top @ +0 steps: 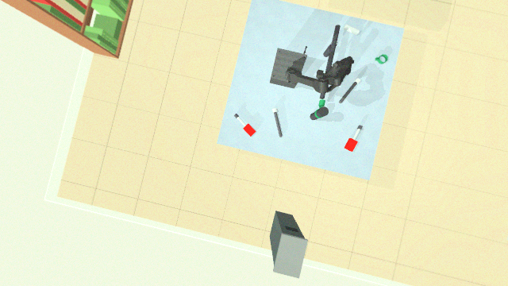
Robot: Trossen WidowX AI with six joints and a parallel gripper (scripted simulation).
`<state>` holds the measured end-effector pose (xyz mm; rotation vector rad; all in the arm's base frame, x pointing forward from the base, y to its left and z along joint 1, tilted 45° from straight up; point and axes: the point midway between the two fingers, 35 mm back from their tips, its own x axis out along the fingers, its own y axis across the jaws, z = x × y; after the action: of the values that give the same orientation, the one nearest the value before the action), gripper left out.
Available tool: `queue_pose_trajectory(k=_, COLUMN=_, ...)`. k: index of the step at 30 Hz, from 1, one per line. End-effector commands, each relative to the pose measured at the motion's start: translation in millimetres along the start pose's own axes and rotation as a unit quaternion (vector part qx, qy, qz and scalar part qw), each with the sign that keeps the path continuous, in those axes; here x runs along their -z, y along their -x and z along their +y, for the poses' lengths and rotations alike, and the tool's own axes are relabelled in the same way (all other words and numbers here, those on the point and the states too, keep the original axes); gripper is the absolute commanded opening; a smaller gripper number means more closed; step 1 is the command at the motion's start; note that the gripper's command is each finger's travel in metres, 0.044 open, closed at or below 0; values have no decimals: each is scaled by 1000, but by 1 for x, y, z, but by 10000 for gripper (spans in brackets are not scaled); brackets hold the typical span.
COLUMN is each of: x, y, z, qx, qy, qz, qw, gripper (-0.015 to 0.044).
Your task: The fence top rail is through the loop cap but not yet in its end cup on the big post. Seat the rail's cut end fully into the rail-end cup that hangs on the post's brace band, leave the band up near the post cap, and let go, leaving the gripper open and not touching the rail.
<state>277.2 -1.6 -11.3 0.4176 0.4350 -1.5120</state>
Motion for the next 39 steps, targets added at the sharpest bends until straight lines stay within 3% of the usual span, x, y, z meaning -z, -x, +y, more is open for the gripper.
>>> queue_pose_trajectory(k=1, x=0, y=1, z=1, qx=-2, qy=1, qz=0, qw=1000, gripper=0)
queue_pose_trajectory(k=39, x=-25, y=-1, z=3, qx=3, qy=3, qz=1, qw=1000, gripper=0)
